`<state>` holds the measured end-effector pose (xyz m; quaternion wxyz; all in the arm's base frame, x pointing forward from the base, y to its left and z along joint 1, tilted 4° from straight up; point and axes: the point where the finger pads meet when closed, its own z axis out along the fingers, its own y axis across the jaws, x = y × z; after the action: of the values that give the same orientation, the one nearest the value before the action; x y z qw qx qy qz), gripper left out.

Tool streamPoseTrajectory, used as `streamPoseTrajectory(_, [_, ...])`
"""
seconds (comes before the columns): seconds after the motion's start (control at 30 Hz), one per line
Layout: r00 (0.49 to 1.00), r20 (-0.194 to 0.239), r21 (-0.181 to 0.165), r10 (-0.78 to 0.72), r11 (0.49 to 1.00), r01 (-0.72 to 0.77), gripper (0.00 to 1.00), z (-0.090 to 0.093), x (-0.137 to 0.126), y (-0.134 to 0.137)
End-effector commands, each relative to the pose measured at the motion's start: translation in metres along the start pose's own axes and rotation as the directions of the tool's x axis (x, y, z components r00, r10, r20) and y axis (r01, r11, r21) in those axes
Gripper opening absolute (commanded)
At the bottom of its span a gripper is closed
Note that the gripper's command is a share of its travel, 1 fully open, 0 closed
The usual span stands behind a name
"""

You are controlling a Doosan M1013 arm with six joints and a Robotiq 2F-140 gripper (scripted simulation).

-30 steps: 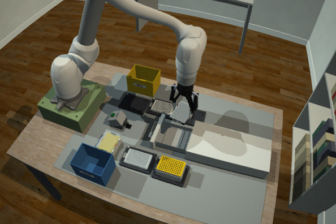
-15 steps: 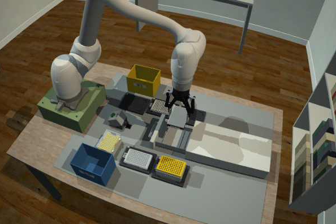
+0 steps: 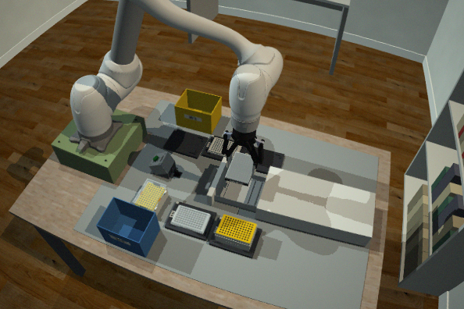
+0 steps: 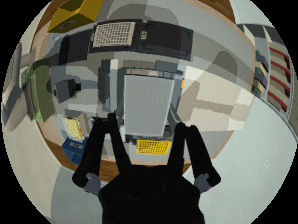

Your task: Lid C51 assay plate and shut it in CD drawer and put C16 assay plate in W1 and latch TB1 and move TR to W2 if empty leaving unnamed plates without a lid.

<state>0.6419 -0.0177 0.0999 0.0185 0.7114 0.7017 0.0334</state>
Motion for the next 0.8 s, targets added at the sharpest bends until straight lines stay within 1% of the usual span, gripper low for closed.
streamPoseTrajectory(0.0, [1.0, 0.0, 0.0, 0.0, 1.0, 0.0, 0.0, 0.0, -0.006, -0.002])
streamPoseTrajectory(0.33, [1.0, 0.0, 0.0, 0.0, 1.0, 0.0, 0.0, 0.0, -0.006, -0.002])
streamPoseTrajectory(0.77, [1.0, 0.0, 0.0, 0.0, 1.0, 0.0, 0.0, 0.015, -0.005, -0.001])
